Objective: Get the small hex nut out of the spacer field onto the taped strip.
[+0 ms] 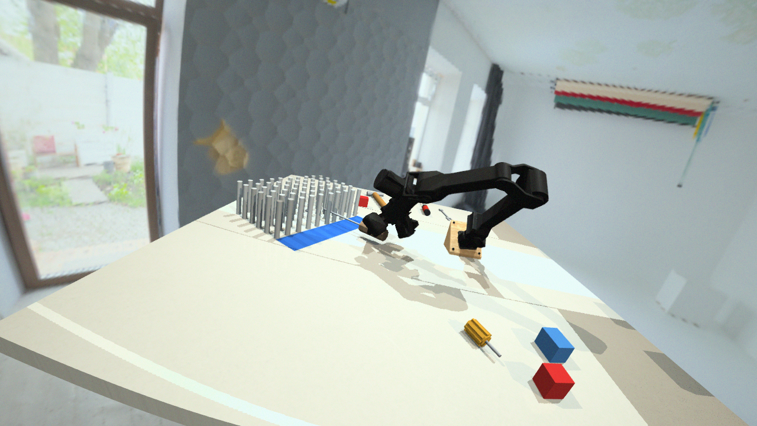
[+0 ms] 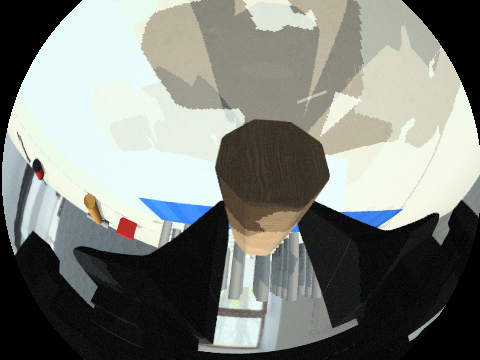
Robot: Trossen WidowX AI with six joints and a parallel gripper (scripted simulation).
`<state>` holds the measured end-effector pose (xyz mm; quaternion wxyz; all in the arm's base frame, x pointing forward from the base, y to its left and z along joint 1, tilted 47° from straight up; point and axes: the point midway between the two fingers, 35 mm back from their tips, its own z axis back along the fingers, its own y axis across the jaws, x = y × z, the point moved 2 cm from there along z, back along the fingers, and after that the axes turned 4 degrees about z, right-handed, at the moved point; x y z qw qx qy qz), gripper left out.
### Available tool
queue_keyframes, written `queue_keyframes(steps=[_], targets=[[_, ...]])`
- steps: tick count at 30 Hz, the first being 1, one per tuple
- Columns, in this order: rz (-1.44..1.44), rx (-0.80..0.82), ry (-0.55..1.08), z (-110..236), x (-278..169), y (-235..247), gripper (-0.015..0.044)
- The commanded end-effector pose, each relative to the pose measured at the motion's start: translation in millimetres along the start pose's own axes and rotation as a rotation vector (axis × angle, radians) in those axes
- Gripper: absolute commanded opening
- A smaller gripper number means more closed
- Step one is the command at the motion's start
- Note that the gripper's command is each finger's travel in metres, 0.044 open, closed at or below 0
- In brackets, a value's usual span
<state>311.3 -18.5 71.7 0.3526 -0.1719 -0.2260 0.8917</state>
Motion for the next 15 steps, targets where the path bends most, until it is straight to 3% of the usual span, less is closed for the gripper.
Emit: queue_keyframes(steps=[1,15], targets=[[0.006,-0.003,0.002,-1.2,-2.7,-0.6,0.0000],[0.006,-0.004,0.002,-5.7,-9.4,-0.2,0.0000]])
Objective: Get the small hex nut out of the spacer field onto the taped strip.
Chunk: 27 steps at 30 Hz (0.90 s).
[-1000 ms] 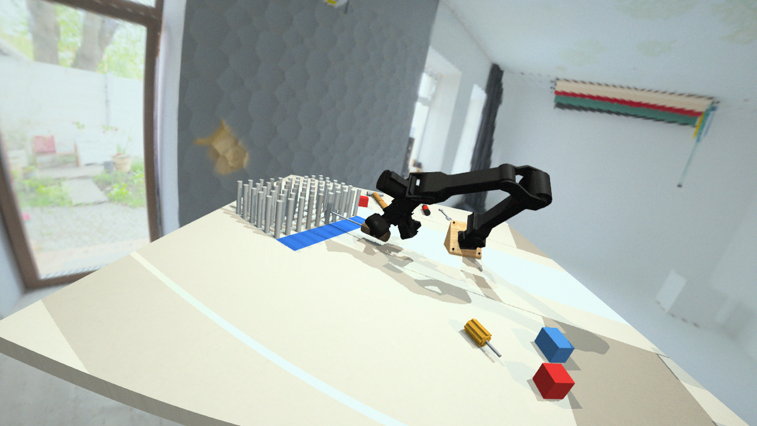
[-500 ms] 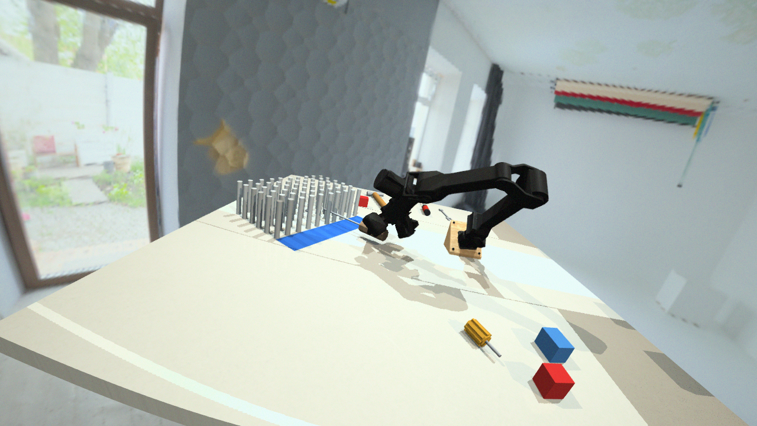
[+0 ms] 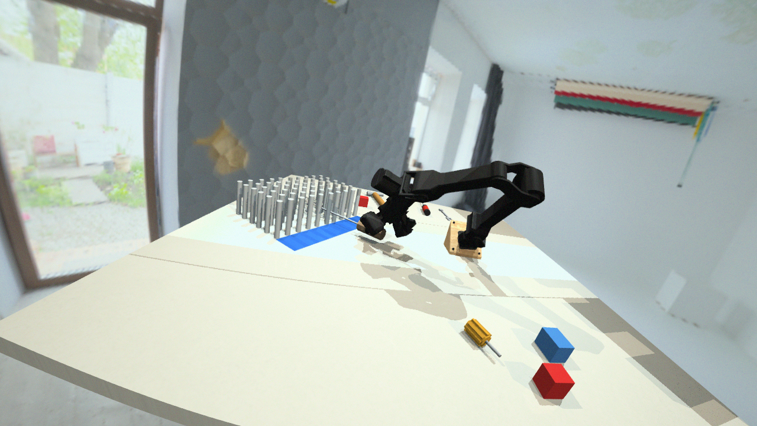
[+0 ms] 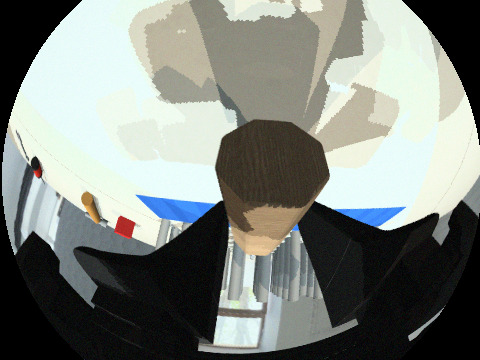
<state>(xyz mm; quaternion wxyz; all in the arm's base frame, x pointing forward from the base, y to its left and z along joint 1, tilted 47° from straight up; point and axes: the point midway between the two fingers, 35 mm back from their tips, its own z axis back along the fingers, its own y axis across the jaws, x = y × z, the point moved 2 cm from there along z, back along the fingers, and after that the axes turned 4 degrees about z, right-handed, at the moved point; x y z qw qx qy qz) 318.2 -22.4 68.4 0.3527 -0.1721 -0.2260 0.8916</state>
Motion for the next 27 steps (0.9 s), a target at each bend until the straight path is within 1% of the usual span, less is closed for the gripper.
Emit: queue_keyframes(steps=[1,27], targets=[[0.006,-0.004,0.002,-1.2,-2.8,-0.7,0.0000],[0.006,-0.004,0.003,-9.7,-15.5,0.1,0.0000]])
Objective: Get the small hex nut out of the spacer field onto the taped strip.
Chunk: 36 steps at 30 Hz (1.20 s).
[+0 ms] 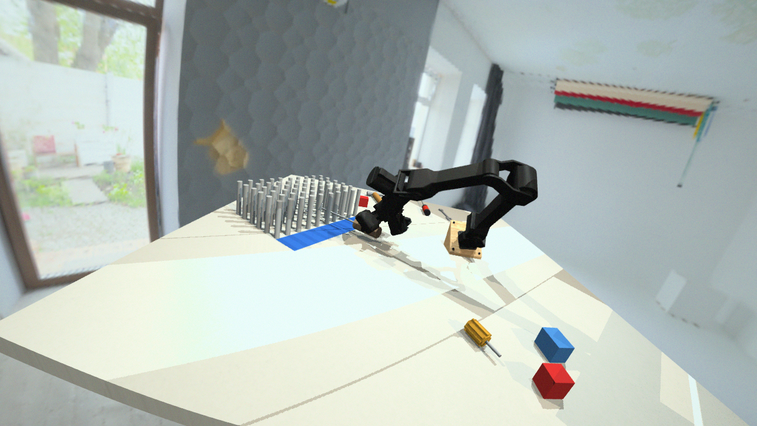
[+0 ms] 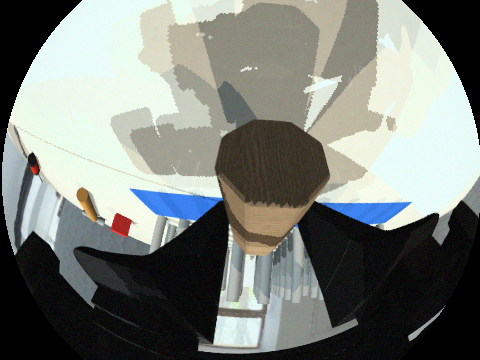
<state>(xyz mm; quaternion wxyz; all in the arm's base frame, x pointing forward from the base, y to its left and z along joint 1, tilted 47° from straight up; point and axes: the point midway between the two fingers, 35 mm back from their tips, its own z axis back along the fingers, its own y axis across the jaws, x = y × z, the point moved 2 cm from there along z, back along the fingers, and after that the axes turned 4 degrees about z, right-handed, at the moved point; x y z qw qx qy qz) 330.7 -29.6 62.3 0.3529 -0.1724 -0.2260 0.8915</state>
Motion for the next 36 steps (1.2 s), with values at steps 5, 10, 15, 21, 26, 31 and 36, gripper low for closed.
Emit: queue_keyframes(steps=[5,10,15,21,26,31,36], targets=[[0.007,-0.004,0.003,-2.4,-5.1,-0.7,0.0000],[0.007,-0.004,0.003,-4.1,-7.5,-0.6,0.0000],[0.007,-0.004,0.003,-5.8,-10.1,-0.4,0.0000],[0.007,-0.004,0.004,-7.8,-13.1,-0.2,0.0000],[0.007,-0.005,0.004,-9.5,-15.6,0.0,0.0000],[0.007,-0.005,0.004,-11.2,-18.1,0.1,0.0000],[0.007,-0.005,0.004,-12.9,-20.7,0.3,0.0000]])
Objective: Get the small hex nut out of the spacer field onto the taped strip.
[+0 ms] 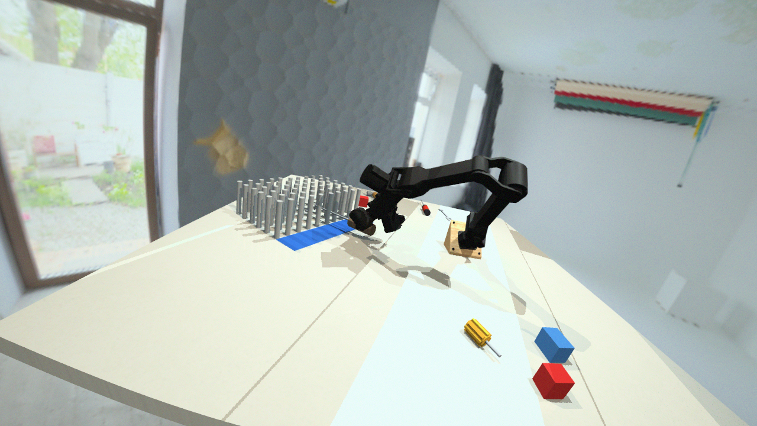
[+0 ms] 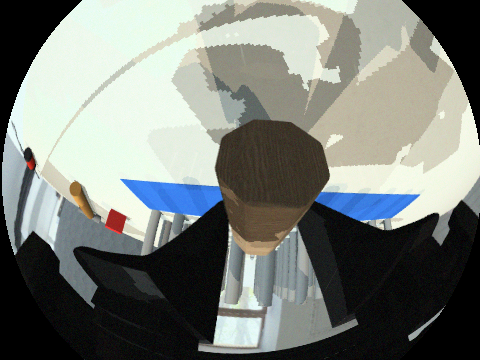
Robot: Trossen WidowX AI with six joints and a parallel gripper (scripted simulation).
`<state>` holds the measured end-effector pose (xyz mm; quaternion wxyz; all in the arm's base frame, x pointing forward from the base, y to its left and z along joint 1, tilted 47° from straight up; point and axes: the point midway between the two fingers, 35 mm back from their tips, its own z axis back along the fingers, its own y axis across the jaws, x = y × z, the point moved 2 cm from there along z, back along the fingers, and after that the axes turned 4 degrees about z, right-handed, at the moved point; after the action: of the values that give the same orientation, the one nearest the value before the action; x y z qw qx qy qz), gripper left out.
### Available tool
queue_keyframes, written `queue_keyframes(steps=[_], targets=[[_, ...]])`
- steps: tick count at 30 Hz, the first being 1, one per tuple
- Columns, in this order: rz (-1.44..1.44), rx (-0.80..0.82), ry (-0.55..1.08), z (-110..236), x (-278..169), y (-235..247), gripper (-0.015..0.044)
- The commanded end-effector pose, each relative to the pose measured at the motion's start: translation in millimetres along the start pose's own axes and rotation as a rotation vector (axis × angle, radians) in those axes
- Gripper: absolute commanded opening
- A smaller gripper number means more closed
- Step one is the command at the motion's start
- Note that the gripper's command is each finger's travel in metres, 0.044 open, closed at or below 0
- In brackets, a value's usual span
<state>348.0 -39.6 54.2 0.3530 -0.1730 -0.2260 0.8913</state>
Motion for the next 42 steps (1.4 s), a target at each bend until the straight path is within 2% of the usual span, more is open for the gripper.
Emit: queue_keyframes(steps=[1,42], targets=[[0.007,-0.004,0.003,-1.2,-3.3,-0.9,0.0000],[0.007,-0.005,0.005,-15.6,-24.1,1.4,0.0000]])
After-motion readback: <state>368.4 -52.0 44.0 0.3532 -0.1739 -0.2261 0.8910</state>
